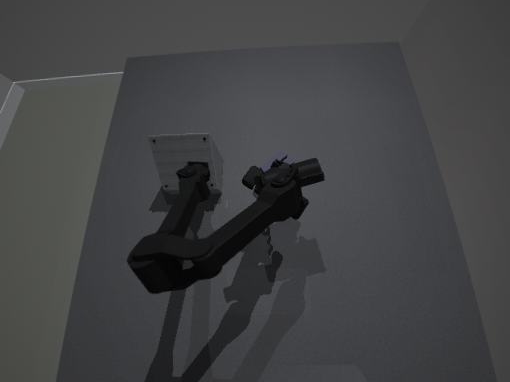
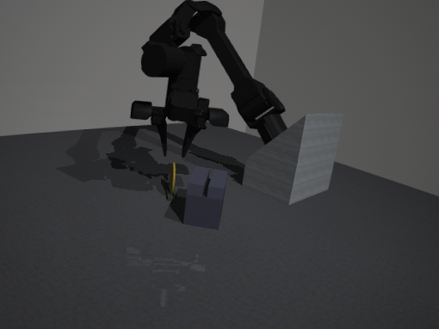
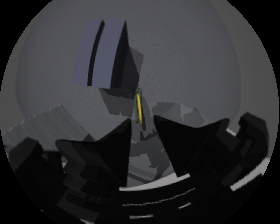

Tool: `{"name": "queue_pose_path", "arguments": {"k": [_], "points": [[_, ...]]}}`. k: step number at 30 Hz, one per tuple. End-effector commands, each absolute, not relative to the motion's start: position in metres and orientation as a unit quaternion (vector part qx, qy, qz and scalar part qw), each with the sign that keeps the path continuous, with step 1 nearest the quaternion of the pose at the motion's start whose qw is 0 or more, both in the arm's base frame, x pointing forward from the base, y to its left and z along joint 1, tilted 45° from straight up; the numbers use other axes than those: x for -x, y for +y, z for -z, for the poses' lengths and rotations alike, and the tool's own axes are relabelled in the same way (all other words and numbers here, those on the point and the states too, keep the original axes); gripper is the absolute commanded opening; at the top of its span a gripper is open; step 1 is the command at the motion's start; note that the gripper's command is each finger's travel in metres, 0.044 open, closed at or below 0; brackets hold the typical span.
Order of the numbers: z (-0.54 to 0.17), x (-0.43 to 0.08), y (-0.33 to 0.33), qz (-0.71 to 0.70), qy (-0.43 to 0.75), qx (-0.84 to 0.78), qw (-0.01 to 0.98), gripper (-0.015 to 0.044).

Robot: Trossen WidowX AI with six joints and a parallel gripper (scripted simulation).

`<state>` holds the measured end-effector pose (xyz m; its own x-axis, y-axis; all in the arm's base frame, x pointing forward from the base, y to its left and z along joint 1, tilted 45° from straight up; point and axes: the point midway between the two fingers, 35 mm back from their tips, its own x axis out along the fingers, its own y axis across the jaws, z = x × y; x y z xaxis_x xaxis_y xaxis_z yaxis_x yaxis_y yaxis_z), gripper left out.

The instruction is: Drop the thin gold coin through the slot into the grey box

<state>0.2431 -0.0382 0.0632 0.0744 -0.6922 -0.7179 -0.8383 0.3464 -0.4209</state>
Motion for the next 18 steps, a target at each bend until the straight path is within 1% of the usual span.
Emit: {"name": "queue_pose_path", "arguments": {"k": [1,18], "points": [[-0.059,-0.244,-0.043,-0.079,0.676,0.568,0.462,0.0161],[-0.038,-0.247,-0.061,-0.079,0.676,0.568,0.463,0.0161]]}}
